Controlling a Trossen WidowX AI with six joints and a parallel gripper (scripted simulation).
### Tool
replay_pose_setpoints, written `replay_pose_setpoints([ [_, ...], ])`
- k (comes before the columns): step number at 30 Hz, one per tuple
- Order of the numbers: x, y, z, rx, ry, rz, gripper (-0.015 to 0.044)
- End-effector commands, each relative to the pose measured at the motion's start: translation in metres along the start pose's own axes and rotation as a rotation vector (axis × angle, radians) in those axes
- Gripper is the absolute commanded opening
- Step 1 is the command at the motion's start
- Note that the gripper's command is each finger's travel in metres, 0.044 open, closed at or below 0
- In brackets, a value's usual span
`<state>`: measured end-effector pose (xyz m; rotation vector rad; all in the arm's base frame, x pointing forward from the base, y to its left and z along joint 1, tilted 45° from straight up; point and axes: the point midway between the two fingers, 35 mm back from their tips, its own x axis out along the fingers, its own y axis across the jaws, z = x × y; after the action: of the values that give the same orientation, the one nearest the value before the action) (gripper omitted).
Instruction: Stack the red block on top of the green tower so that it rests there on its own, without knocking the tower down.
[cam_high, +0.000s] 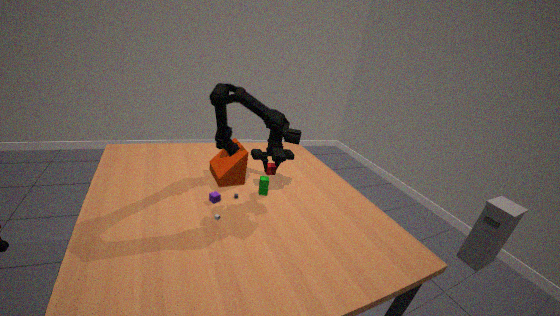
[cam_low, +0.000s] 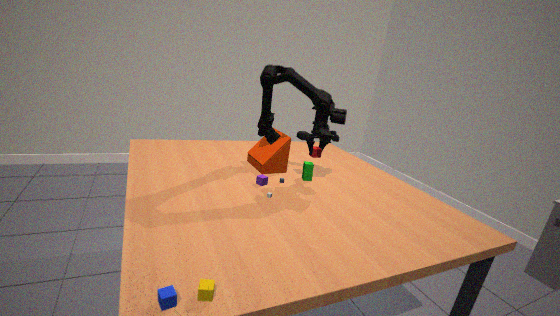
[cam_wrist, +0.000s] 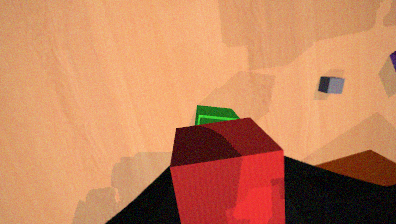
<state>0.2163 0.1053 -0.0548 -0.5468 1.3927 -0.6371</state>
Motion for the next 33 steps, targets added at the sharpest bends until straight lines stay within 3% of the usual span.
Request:
replay_pose_setpoints([
  [1, 0.002, -0.006, -0.017, 0.008, 0.000, 0.003, 0.0000],
  [18, 0.041, -0.010, -0.027, 0.009, -0.001, -0.001, 0.0000],
  [33, 0.042, -0.010, -0.027, 0.009, -0.001, -0.001, 0.0000],
])
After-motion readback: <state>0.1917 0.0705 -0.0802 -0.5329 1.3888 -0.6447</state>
